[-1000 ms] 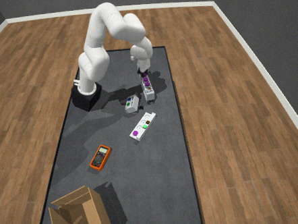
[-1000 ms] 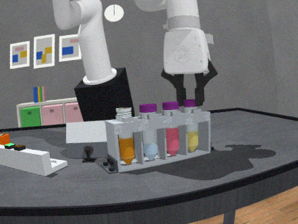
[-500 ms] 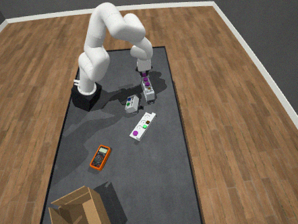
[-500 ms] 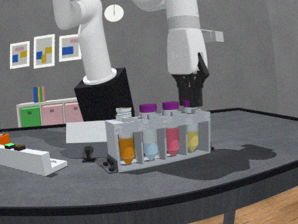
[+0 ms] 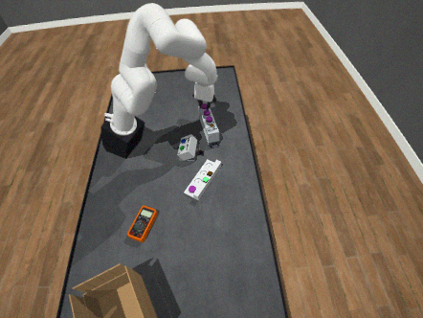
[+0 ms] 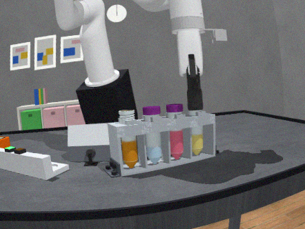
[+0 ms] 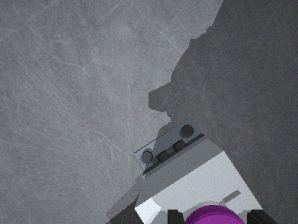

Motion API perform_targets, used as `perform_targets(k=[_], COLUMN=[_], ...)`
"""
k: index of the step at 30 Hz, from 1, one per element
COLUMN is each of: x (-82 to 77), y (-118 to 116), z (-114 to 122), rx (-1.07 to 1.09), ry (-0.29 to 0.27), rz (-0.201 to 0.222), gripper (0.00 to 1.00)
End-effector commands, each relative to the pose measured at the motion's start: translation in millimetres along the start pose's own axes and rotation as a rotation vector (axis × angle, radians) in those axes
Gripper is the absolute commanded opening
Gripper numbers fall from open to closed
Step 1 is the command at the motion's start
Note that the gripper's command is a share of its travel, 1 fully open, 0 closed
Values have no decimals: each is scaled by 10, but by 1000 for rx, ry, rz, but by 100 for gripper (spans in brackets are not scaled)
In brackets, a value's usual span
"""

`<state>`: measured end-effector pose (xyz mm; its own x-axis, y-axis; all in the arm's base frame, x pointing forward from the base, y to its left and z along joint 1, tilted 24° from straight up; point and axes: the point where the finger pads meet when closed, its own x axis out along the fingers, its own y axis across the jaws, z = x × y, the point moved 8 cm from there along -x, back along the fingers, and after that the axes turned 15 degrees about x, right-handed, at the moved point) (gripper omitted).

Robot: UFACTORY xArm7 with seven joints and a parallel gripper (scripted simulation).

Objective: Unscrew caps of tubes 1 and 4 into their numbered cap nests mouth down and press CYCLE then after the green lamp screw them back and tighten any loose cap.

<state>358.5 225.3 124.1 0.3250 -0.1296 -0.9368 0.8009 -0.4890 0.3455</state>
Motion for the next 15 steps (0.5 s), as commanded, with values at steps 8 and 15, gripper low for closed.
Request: perform_targets(k=[8, 15], x=[-10, -10], y=[-54, -54], z=[-9, -9], rx=[197, 197], ry=[21, 21], rz=[59, 59], gripper=[0, 46])
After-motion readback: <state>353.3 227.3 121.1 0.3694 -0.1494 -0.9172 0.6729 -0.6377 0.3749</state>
